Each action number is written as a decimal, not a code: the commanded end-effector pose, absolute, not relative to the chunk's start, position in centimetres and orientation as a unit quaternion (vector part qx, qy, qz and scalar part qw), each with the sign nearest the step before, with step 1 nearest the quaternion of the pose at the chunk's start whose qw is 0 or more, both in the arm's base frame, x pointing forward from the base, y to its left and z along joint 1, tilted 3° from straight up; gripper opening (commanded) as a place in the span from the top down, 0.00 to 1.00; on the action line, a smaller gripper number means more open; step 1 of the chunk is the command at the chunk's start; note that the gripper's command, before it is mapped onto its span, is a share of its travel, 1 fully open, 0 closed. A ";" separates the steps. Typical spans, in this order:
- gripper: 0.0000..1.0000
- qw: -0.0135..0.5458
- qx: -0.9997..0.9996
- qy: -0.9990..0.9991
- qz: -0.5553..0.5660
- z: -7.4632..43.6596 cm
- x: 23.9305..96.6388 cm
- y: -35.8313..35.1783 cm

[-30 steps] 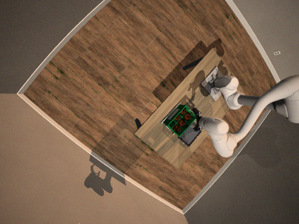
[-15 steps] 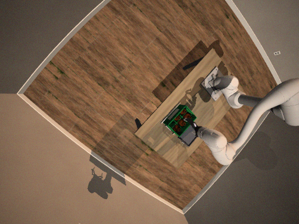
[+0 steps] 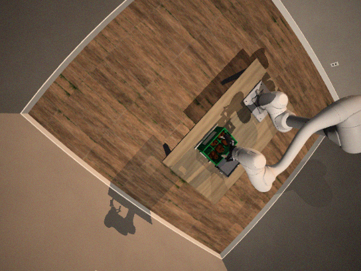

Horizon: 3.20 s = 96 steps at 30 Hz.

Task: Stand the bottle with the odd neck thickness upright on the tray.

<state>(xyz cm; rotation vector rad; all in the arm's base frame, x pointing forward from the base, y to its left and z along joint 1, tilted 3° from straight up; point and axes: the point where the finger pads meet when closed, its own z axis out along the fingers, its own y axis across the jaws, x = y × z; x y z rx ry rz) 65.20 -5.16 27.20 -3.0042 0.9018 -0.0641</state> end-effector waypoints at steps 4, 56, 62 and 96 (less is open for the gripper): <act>0.00 0.001 -0.942 0.333 -0.025 26.4 65.2 -6.0; 0.62 0.000 -0.942 0.334 -0.025 26.4 65.4 -6.3; 0.62 0.000 -0.942 0.334 -0.025 26.4 65.4 -6.3; 0.62 0.000 -0.942 0.334 -0.025 26.3 65.4 -6.3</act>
